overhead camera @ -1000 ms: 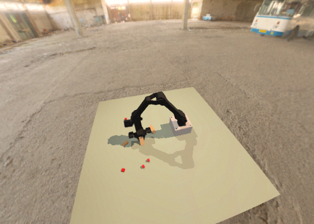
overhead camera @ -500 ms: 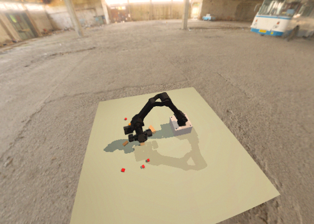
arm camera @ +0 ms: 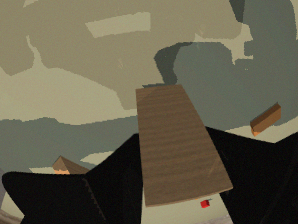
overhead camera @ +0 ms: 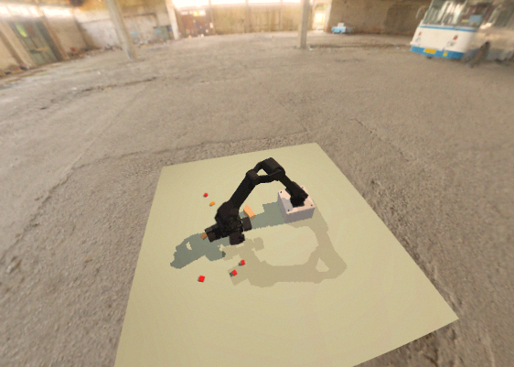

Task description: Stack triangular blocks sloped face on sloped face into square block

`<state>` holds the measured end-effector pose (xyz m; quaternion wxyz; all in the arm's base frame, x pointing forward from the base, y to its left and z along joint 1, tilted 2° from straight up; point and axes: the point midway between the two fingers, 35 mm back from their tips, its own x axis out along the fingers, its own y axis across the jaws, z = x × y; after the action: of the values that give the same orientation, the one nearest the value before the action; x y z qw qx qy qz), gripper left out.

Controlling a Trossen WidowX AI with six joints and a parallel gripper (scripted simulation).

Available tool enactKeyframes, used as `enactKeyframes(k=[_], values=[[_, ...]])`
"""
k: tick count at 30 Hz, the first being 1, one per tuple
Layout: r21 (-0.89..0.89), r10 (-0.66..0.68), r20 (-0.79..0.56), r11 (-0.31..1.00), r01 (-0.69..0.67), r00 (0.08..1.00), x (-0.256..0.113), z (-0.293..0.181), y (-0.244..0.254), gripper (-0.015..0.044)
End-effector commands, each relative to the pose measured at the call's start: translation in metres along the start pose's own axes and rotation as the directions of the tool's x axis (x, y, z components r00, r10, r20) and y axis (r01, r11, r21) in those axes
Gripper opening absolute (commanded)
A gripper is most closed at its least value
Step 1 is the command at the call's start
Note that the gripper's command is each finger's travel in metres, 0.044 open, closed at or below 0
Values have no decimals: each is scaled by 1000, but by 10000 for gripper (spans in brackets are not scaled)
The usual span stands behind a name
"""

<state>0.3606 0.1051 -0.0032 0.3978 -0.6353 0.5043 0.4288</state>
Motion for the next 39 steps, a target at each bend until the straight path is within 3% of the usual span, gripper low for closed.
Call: enactKeyframes(k=[1,18,19,34,39], values=[[-2,5,-111,1000,-5,994,0,7,0,0],[-4,5,-508,1000,-9,861,-4,37,1,0],[2,9,-434,1000,-9,901,-7,30,1,26],[2,9,-434,1000,-9,901,-7,30,1,420],[2,9,-434,1000,-9,901,-7,30,1,440]])
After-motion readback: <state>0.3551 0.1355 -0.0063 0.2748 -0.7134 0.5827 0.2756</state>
